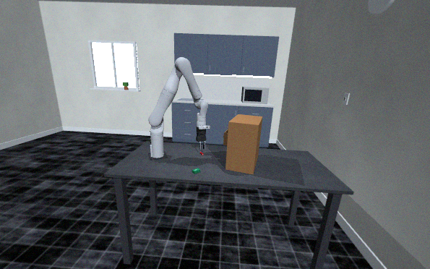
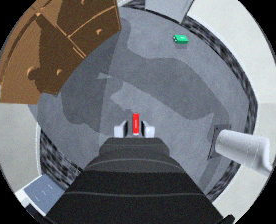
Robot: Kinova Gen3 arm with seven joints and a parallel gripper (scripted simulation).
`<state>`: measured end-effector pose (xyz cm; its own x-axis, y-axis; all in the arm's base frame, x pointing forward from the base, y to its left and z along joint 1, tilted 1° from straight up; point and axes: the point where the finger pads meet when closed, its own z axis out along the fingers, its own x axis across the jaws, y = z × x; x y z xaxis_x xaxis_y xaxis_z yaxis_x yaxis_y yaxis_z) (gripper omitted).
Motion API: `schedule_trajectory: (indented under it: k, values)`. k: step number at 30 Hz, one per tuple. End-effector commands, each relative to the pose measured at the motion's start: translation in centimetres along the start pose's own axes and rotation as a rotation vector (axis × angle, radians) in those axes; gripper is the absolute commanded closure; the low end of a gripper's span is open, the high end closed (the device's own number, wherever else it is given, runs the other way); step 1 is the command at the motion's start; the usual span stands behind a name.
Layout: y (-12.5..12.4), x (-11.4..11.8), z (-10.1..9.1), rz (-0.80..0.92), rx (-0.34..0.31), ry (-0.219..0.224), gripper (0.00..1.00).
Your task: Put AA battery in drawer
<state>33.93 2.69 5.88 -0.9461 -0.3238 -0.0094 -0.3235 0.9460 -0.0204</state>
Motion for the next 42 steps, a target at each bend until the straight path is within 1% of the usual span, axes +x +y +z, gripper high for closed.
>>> schedule_trajectory:
  k: [1, 4, 12, 42]
  values:
    - [0.2, 0.4, 1.2, -0.002, 0.000, 0.012, 0.39]
    - [0.1, 0.5, 1.7, -0.003, 0.002, 0.016, 0.39]
    - [0.1, 0.5, 2.2, -0.002, 0.003, 0.017, 0.39]
    - [0.1, 0.3, 2.2, -0.001, 0.003, 0.014, 0.39]
